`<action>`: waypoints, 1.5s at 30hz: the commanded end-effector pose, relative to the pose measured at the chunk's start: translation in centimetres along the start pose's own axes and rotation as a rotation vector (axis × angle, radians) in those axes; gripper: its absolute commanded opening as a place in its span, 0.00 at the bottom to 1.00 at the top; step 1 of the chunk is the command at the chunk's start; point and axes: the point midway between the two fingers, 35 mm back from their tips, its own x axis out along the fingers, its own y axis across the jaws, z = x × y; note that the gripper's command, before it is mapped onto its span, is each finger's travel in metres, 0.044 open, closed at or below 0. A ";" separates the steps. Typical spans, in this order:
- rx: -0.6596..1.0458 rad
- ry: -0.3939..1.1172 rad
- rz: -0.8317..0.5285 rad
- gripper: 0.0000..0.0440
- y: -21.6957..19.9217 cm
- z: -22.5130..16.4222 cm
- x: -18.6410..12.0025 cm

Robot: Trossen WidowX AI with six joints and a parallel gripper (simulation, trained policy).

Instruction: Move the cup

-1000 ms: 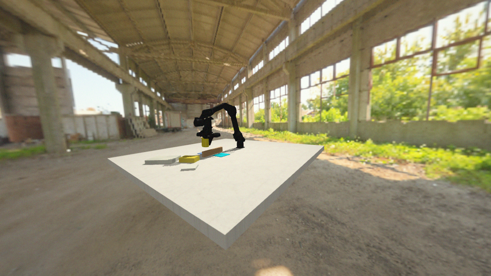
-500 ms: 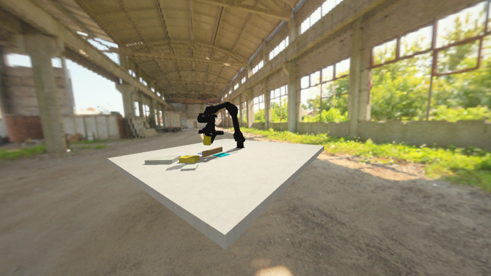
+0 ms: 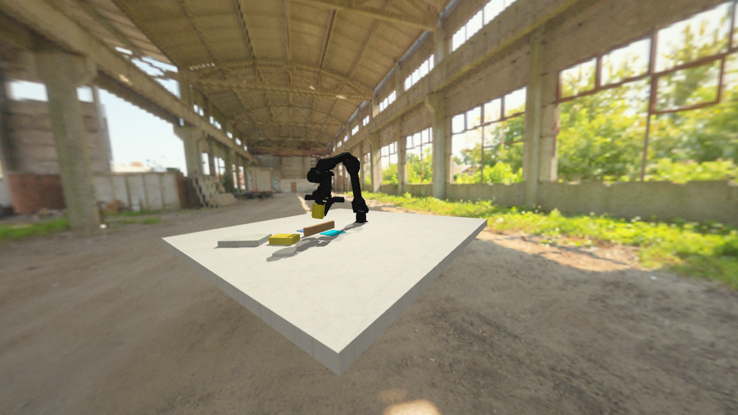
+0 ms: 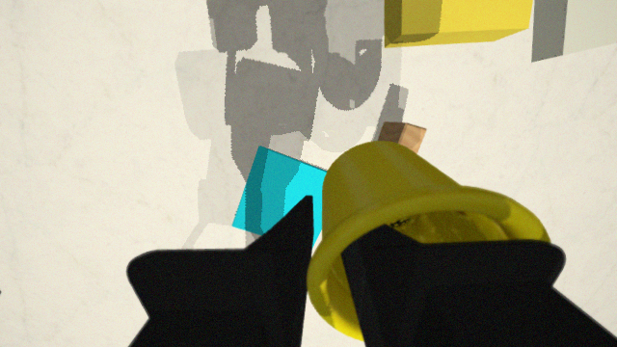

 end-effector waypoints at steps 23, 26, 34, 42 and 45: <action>0.023 0.023 -0.003 0.00 4.9 -2.6 4.9; 0.031 0.031 -0.005 0.01 5.2 -3.2 5.5; 0.053 0.030 -0.010 0.09 5.3 -4.0 6.6; 0.084 -0.022 -0.001 0.31 4.9 -3.6 6.3; 0.093 -0.057 0.010 0.34 4.9 -3.2 5.6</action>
